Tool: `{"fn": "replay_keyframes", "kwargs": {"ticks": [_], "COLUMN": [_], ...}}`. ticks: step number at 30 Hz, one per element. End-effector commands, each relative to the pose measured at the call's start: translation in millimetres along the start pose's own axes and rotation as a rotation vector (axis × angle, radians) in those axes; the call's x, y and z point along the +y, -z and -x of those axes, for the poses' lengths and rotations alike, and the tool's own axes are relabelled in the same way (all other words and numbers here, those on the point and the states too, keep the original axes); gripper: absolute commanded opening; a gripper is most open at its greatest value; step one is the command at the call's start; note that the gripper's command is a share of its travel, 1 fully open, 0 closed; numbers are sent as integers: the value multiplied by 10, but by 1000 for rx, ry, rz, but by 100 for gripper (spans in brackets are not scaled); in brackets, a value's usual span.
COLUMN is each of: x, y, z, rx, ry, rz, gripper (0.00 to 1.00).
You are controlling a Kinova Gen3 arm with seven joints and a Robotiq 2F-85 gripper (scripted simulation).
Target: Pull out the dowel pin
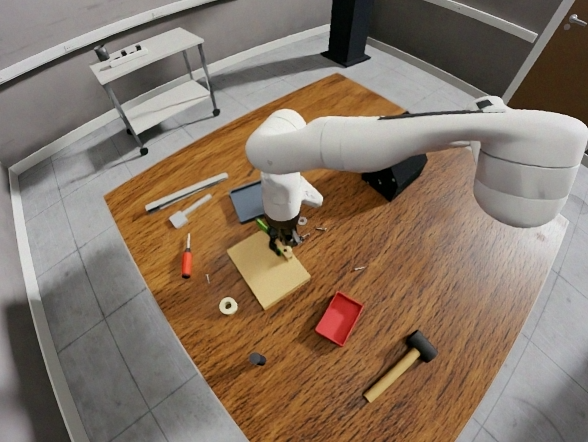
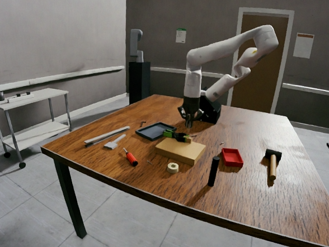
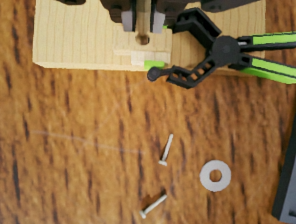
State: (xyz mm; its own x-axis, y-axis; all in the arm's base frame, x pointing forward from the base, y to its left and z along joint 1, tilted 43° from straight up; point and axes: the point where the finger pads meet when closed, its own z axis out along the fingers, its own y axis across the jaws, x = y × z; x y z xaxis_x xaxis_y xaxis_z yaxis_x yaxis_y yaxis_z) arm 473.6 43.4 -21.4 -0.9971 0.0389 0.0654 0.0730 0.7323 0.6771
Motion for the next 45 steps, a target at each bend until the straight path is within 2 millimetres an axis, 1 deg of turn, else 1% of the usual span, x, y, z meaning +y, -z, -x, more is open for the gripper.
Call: {"fn": "replay_keyframes", "kwargs": {"ticks": [1,22,26,30,32,37,45], "x": [-2,5,75,254,254,633,1429], "y": [10,10,12,15,15,17,12], "z": [5,7,19,45,45,78,49], "rx": [-2,-2,-2,-2,-2,-2,-4], "ry": [0,0,0,0,0,1,1], "rz": [-1,-1,-3,-7,-7,-13,-14], "gripper": [10,10,10,10,10,10,10]}}
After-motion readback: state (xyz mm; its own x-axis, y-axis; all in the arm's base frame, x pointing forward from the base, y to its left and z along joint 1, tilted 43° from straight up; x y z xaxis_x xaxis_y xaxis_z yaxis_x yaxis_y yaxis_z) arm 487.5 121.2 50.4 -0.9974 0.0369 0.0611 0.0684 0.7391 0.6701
